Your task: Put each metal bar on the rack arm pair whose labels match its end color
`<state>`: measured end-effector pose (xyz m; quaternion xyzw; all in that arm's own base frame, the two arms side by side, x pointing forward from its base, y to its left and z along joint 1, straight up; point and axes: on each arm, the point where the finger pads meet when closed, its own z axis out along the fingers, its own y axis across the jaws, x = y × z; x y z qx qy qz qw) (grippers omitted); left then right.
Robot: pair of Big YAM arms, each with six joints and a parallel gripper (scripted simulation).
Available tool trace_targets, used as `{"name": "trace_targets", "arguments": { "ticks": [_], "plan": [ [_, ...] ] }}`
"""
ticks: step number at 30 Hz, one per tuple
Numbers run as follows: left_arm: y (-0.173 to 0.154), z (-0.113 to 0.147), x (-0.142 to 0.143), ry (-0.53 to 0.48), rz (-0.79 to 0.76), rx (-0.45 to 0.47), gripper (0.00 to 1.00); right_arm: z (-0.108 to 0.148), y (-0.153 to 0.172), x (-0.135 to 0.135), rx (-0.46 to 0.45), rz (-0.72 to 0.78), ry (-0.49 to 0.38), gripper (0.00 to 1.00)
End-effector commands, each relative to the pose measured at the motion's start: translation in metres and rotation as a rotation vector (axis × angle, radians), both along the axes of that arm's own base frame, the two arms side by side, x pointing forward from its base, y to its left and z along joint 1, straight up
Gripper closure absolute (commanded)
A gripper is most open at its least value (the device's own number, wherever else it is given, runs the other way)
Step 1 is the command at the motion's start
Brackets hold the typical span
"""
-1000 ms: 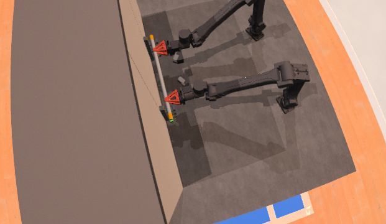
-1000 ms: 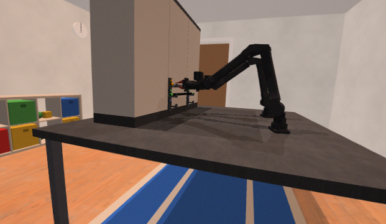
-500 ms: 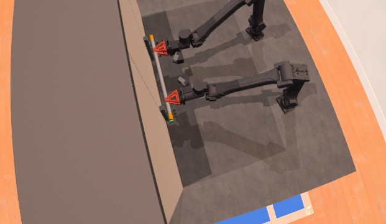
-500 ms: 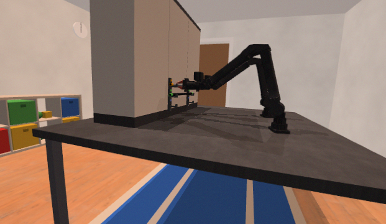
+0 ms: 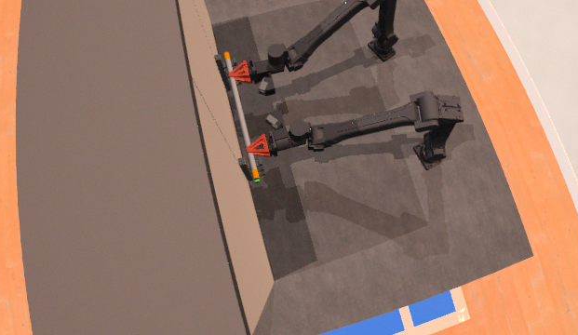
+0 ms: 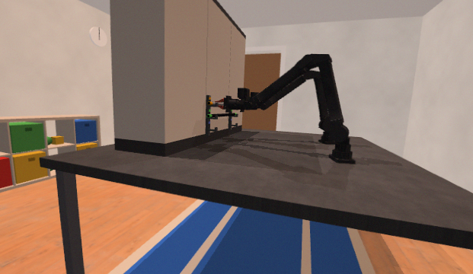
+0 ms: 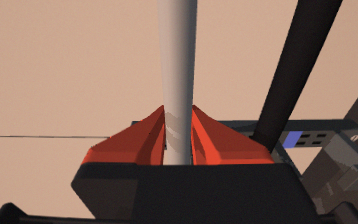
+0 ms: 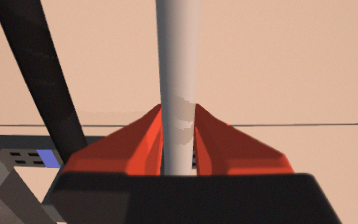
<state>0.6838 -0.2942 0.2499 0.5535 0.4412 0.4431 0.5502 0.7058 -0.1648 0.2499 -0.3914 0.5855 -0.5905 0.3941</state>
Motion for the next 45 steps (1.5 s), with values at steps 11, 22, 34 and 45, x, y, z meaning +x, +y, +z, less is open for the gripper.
{"name": "trace_targets", "arguments": {
  "ticks": [11,22,34,45],
  "plan": [
    [0.0038,0.0297,0.0009,-0.058,0.013,-0.029,1.00,0.0055,-0.0061,0.0036,-0.007,-0.009,-0.014,1.00],
    [0.0038,0.0297,0.0007,-0.059,0.013,-0.029,1.00,0.0084,-0.0060,0.0036,-0.007,-0.009,-0.014,1.00],
    [0.0038,0.0298,0.0007,-0.059,0.013,-0.029,0.96,0.0113,-0.0060,0.0036,-0.007,-0.009,-0.014,0.96],
    [0.0038,0.0298,0.0007,-0.059,0.013,-0.029,0.57,0.0113,-0.0060,0.0036,-0.007,-0.009,-0.014,0.57]
  ]
}}
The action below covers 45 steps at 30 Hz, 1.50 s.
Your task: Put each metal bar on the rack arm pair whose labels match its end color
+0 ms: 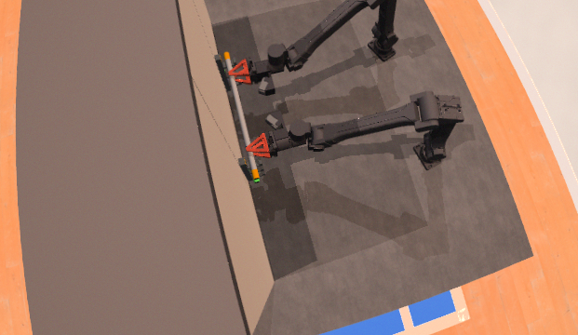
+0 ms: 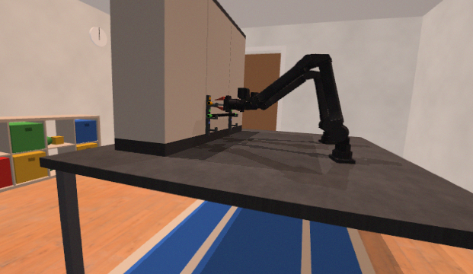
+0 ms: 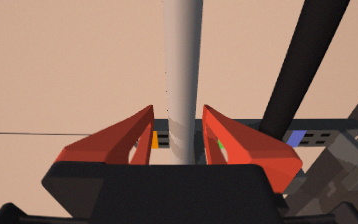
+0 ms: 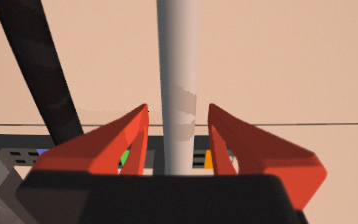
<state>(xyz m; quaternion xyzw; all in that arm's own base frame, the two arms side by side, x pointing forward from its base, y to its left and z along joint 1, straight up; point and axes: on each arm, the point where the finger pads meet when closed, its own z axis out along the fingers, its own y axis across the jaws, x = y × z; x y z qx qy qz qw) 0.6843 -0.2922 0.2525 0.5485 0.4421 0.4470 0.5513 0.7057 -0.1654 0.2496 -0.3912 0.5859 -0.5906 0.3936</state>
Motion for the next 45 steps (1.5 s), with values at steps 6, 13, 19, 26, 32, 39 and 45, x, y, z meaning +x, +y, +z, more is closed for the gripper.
{"name": "trace_targets", "arguments": {
  "ticks": [6,13,19,26,32,39,45],
  "plan": [
    [0.0018,0.0270,0.0002,-0.049,0.004,-0.025,0.46,0.0117,-0.0054,0.0037,-0.007,-0.008,-0.015,0.47],
    [0.0012,0.0261,0.0001,-0.047,0.002,-0.025,0.46,0.0117,-0.0052,0.0038,-0.006,-0.006,-0.012,0.47],
    [0.0008,0.0253,-0.0001,-0.045,0.000,-0.026,0.46,0.0118,-0.0051,0.0038,-0.005,-0.005,-0.010,0.47],
    [0.0004,0.0245,-0.0002,-0.043,-0.001,-0.027,0.46,0.0122,-0.0050,0.0038,-0.004,-0.004,-0.009,0.47],
    [-0.0001,0.0237,-0.0003,-0.041,-0.003,-0.027,0.46,0.0130,-0.0049,0.0039,-0.004,-0.002,-0.010,0.47],
    [-0.0005,0.0230,-0.0005,-0.040,-0.005,-0.028,0.46,0.0135,-0.0048,0.0039,-0.003,-0.001,-0.010,0.47],
    [0.0007,0.0221,-0.0077,-0.037,-0.006,-0.028,0.46,0.0146,-0.0021,-0.0026,-0.003,0.000,-0.011,0.47]
  ]
}}
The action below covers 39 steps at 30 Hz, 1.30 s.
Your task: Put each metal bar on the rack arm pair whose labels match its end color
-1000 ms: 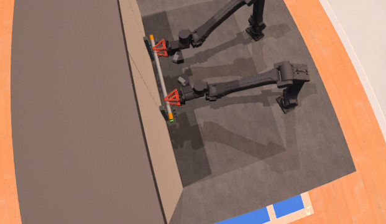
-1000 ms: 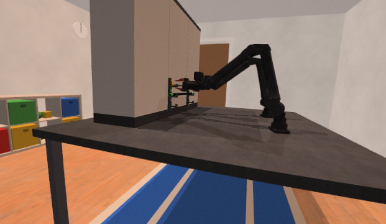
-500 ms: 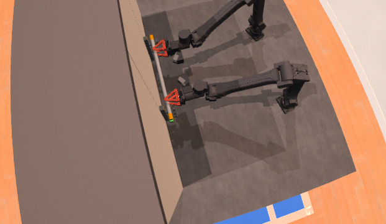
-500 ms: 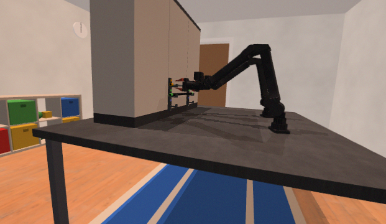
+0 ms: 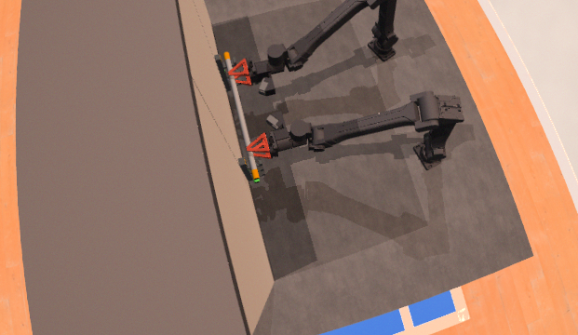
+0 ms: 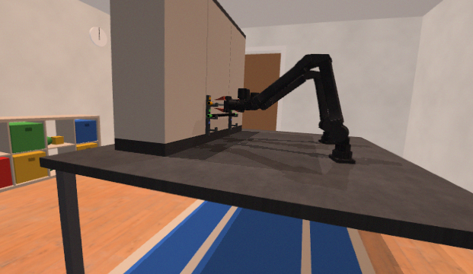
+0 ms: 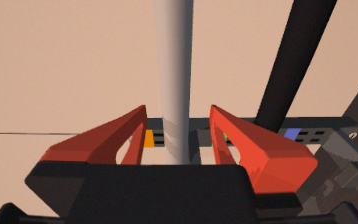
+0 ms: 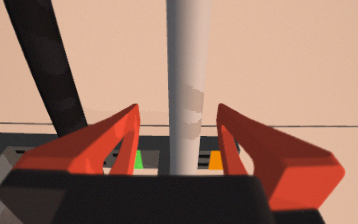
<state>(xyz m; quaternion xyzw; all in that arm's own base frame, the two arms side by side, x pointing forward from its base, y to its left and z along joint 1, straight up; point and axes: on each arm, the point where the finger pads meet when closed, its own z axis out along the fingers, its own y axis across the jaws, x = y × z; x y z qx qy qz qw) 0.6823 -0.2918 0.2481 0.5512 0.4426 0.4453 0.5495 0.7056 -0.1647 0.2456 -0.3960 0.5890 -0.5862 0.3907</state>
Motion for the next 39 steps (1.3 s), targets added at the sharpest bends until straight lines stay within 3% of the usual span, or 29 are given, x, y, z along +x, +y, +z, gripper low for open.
{"name": "trace_targets", "arguments": {
  "ticks": [1,39],
  "plan": [
    [0.000,0.026,-0.007,-0.044,-0.004,-0.032,0.46,0.019,-0.002,-0.004,-0.006,-0.004,-0.027,0.47],
    [0.002,0.036,-0.049,-0.055,-0.014,-0.047,0.46,0.033,0.017,-0.039,-0.008,0.002,-0.061,0.47]
  ]
}}
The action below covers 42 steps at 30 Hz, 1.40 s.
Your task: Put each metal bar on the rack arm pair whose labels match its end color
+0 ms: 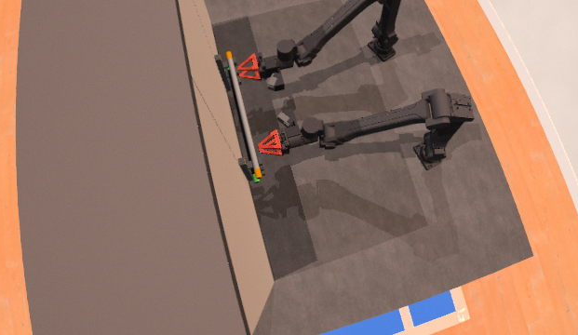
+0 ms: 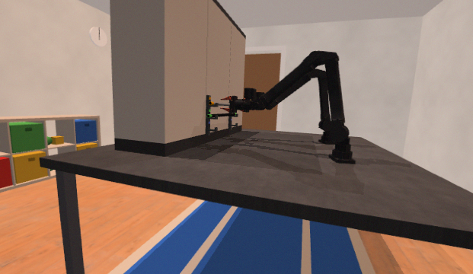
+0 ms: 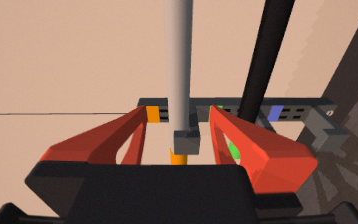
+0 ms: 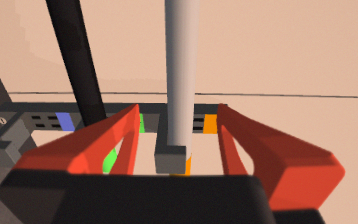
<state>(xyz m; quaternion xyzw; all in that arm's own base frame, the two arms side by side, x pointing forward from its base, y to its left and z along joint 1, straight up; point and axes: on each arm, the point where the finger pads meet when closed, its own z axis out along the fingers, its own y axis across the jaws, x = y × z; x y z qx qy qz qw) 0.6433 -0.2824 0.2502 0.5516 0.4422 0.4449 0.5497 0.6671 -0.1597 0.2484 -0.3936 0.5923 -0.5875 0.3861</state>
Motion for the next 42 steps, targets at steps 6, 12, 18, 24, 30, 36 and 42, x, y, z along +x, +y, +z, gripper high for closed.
{"name": "trace_targets", "arguments": {
  "ticks": [6,12,18,24,30,36,42],
  "plan": [
    [-0.008,0.035,-0.015,-0.056,-0.014,-0.048,0.46,0.032,0.015,-0.004,-0.009,0.016,-0.070,0.47],
    [-0.006,0.035,-0.022,-0.056,-0.014,-0.050,0.46,0.032,0.020,-0.010,-0.009,0.019,-0.072,0.47],
    [-0.005,0.034,-0.029,-0.056,-0.015,-0.052,0.46,0.032,0.025,-0.015,-0.009,0.023,-0.074,0.47],
    [-0.004,0.034,-0.033,-0.056,-0.015,-0.053,0.46,0.032,0.028,-0.018,-0.008,0.025,-0.075,0.46],
    [-0.004,0.033,-0.034,-0.055,-0.015,-0.054,0.41,0.032,0.029,-0.019,-0.008,0.026,-0.074,0.41],
    [-0.004,0.033,-0.035,-0.054,-0.015,-0.055,0.36,0.031,0.029,-0.020,-0.007,0.027,-0.074,0.36],
    [-0.003,0.033,-0.036,-0.054,-0.015,-0.055,0.33,0.031,0.030,-0.020,-0.007,0.027,-0.074,0.33]
  ]
}}
